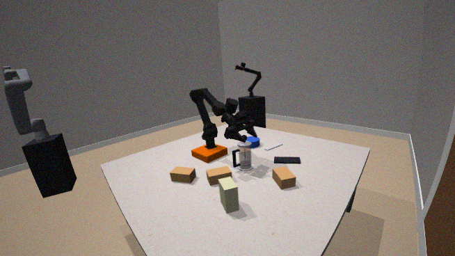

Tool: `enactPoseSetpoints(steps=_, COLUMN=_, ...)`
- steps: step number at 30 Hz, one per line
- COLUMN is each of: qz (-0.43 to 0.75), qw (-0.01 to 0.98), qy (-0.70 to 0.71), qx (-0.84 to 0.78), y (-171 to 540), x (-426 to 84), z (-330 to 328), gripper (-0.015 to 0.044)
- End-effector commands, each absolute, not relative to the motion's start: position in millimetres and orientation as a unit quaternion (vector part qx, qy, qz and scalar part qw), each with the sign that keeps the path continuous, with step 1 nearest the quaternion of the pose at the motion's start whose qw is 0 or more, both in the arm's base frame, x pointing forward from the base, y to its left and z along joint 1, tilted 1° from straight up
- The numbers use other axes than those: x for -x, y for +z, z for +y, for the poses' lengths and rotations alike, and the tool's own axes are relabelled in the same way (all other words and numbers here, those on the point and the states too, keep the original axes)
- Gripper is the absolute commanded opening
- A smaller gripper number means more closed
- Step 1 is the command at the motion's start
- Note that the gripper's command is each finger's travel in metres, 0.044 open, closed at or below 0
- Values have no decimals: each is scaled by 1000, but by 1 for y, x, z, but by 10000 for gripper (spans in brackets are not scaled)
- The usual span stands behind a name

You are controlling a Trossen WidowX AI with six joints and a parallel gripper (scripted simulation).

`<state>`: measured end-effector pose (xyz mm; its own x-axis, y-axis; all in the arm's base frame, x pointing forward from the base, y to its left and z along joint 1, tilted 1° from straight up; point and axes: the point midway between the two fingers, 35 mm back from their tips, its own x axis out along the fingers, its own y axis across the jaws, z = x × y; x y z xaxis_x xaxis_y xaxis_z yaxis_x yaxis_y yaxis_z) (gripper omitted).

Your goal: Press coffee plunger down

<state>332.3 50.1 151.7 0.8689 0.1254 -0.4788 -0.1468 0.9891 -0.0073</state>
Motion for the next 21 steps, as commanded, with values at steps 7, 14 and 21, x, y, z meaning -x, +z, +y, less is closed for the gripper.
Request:
enactPoseSetpoints(steps=7, qz=250, qw=965, qy=71, qx=22, y=180, x=-321, z=50, gripper=440)
enactPoseSetpoints(steps=14, qz=257, qw=963, qy=73, qx=27, y=228, x=-284, z=48, gripper=440)
enactPoseSetpoints(steps=21, qz=257, qw=963, qy=73, qx=27, y=227, x=-285, z=48, gripper=440)
